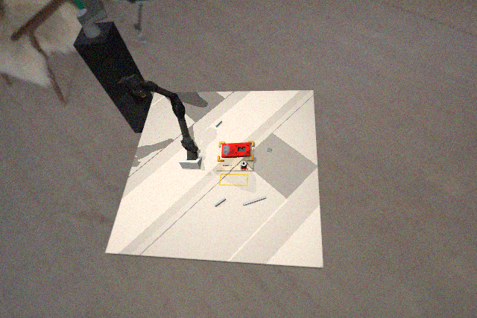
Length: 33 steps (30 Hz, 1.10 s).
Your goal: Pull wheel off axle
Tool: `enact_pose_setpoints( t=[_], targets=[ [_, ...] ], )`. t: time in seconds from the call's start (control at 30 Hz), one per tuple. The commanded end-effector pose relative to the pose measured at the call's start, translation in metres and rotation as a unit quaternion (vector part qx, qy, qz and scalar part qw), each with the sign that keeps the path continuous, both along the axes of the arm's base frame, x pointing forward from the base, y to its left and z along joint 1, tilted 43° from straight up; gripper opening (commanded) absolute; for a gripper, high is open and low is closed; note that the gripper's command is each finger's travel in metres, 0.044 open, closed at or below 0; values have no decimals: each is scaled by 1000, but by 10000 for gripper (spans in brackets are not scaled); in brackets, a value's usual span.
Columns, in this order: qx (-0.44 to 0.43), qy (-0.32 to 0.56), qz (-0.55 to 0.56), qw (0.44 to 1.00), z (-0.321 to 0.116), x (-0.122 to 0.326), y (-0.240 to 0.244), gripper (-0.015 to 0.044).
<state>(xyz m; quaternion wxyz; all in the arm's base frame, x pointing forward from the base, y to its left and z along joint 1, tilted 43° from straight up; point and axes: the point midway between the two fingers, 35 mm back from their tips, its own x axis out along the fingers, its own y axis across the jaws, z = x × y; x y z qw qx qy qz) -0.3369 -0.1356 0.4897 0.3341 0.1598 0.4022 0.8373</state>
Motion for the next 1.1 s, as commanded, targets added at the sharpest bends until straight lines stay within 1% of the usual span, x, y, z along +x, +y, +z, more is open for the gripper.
enact_pose_setpoints(
  t=[0.0, 0.1, 0.27, 0.43, 0.6, 0.73, 0.83, 0.97, 1.07],
  targets=[
    [1, -2, 4, 1000, -1, 0, -2, 374],
    [13, -38, 66, 997, -17, -2, -35, 300],
    [44, -112, 193, 974, -55, 7, -107, 300],
    [79, -185, 313, 928, -96, 35, -175, 300],
    [118, -255, 421, 863, -140, 79, -234, 300],
    [161, -305, 495, 797, -172, 125, -270, 300],
    [192, -334, 538, 750, -192, 158, -287, 300],
    [212, -357, 570, 709, -210, 186, -299, 300],
    [228, -381, 605, 661, -232, 224, -312, 300]
  ],
)
